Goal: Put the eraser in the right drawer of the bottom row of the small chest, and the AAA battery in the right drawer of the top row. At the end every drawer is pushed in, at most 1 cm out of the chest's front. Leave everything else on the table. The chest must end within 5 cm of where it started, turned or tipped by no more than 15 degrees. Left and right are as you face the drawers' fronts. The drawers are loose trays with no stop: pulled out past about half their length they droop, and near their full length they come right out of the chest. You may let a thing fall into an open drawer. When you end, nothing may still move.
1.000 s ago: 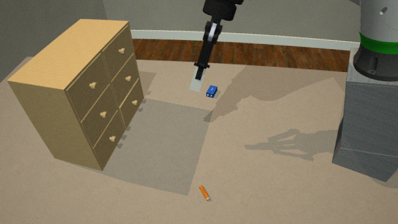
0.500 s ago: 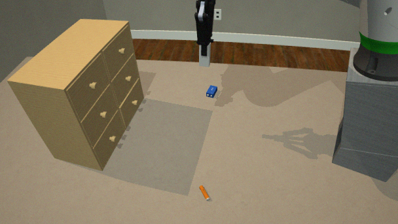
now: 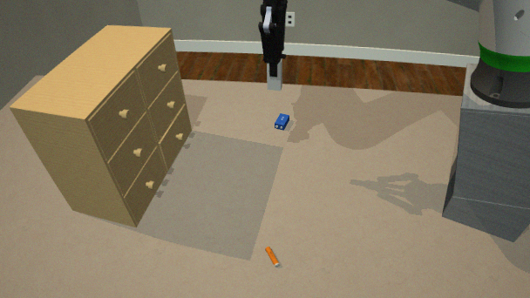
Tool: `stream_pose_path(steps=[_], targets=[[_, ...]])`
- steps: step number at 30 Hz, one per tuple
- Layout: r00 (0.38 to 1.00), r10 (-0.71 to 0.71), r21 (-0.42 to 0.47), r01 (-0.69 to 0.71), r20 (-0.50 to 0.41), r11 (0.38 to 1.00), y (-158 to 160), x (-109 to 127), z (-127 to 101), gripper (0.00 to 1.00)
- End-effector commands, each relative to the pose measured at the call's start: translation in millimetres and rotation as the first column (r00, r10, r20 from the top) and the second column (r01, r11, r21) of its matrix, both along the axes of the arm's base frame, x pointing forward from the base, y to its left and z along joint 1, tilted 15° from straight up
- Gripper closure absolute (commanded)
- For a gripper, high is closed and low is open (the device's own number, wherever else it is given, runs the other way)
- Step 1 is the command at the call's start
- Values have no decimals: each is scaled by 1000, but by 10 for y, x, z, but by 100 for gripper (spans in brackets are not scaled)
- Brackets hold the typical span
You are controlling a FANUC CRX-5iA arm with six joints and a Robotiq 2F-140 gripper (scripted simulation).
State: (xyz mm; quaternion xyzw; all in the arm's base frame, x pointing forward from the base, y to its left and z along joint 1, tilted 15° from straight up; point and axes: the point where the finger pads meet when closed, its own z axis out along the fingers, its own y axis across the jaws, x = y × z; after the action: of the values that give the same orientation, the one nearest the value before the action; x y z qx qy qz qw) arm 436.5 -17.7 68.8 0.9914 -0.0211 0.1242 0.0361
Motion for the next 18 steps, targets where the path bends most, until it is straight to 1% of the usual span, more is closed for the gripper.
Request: stream_pose_path(steps=[1, 6, 10, 12, 14, 16, 18], targets=[[1000, -4, 1, 4, 1, 1000, 1, 2, 3, 100], [997, -71, 18, 71, 6, 997, 4, 3, 30, 100], [978, -210, 54, 209, 12, 976, 11, 4, 87, 100], [951, -310, 81, 308, 14, 948, 16, 5, 129, 100], [904, -427, 114, 423, 12, 899, 21, 5, 180, 100], [904, -427, 114, 423, 12, 899, 21, 5, 180, 100], [833, -554, 151, 547, 5, 823, 28, 4, 239, 100]])
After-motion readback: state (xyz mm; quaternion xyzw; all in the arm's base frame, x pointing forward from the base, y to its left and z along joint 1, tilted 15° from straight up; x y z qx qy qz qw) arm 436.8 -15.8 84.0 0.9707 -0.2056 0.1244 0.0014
